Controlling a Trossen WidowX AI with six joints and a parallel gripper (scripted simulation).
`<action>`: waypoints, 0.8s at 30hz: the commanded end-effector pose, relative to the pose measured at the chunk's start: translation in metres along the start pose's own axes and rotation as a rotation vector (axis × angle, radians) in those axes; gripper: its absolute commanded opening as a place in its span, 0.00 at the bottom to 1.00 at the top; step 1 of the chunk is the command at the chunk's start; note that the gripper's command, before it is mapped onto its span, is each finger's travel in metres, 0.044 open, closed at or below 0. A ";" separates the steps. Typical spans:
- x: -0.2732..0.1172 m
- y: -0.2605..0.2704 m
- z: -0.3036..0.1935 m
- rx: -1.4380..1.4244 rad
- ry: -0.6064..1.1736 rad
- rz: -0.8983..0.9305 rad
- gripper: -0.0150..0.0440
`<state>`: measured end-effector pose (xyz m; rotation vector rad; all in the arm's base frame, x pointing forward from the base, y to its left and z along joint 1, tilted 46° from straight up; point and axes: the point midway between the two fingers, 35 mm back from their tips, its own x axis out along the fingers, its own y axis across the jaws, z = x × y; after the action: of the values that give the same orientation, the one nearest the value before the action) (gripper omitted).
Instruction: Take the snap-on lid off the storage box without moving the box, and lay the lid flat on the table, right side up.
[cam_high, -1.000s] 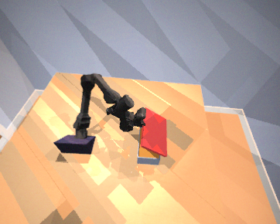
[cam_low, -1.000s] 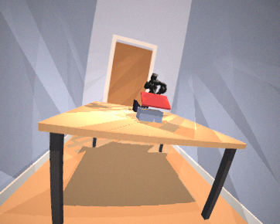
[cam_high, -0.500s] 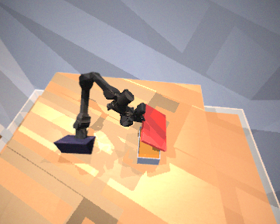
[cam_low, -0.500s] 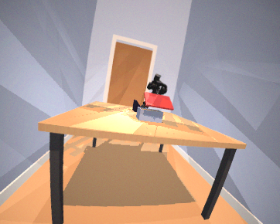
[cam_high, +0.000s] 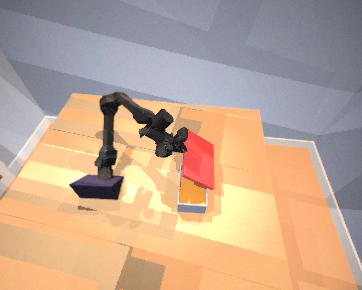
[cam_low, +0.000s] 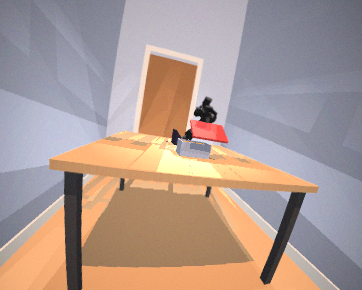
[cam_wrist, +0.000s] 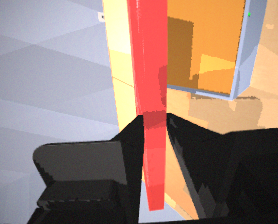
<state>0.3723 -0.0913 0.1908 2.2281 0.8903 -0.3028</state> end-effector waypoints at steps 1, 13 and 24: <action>-0.003 0.002 -0.008 -0.005 -0.006 0.010 0.25; -0.005 0.000 -0.032 -0.003 -0.006 0.010 0.25; -0.006 -0.002 -0.054 -0.002 -0.005 0.009 0.25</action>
<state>0.3653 -0.0581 0.2234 2.2314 0.8953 -0.3073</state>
